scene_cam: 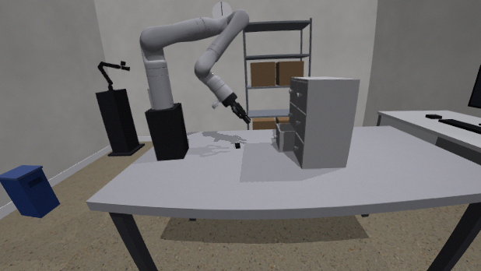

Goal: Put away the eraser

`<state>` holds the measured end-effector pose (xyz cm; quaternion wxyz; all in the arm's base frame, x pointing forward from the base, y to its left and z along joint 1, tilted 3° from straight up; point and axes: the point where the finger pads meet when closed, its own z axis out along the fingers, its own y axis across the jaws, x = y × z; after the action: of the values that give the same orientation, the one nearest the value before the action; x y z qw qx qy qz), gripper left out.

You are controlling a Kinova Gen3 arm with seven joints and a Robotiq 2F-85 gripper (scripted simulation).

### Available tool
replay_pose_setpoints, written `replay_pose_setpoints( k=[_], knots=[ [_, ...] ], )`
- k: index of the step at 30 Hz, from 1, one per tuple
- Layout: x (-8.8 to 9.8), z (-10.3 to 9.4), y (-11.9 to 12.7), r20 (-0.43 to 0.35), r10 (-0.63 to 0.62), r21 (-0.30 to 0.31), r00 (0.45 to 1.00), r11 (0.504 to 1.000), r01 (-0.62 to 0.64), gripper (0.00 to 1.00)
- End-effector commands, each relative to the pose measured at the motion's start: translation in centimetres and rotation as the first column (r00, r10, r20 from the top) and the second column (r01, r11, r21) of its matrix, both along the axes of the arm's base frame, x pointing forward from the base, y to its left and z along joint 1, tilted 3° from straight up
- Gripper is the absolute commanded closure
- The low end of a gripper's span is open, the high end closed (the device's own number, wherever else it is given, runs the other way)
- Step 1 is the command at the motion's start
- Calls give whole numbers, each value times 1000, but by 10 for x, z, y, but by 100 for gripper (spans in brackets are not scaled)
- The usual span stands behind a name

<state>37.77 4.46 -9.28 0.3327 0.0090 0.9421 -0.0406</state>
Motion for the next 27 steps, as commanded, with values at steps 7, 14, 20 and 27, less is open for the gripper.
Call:
replay_pose_setpoints(
  k=[7, 14, 20, 27],
  knots=[
    [-2, 23, 5, -91, -11, 18, 996, 1000, 13, 67],
    [-10, 33, 6, -177, -16, 21, 984, 1000, 20, 67],
    [-17, 41, 7, -250, -19, 23, 968, 999, 25, 67],
    [-27, 53, 8, -350, -23, 25, 936, 999, 34, 67]
  ],
)
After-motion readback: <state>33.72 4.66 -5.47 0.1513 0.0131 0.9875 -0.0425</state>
